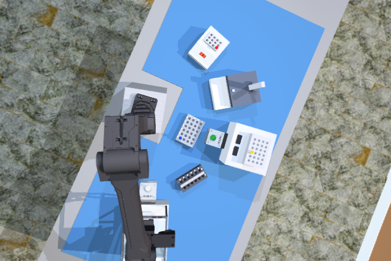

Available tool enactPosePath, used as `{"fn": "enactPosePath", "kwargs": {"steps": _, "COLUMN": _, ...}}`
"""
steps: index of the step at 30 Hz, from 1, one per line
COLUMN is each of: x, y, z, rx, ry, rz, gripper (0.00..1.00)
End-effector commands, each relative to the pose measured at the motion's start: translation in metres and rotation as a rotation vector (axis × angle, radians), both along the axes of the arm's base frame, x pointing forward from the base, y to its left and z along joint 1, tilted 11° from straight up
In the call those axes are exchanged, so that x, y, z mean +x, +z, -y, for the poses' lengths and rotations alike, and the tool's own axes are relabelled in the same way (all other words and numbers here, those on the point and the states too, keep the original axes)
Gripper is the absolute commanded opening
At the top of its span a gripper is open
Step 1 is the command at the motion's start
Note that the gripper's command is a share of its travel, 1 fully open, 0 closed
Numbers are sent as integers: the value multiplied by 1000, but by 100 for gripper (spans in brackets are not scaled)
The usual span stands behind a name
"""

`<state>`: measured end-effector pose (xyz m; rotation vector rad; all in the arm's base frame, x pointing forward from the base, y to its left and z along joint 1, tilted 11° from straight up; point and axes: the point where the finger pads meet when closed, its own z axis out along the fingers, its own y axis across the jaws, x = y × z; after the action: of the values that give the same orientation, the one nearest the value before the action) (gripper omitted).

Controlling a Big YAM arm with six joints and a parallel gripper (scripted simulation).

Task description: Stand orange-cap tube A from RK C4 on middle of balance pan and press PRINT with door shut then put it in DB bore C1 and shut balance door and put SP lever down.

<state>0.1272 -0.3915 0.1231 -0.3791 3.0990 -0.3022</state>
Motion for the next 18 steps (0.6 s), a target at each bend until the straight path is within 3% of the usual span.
{"fn": "enactPosePath", "kwargs": {"steps": 1, "x": 1, "y": 8, "z": -3, "rx": -30, "ry": -8, "rz": 5, "gripper": 6}}
{"fn": "enactPosePath", "kwargs": {"steps": 18, "x": -2, "y": 6, "z": -12, "rx": -21, "ry": -10, "rz": 2, "gripper": 6}}
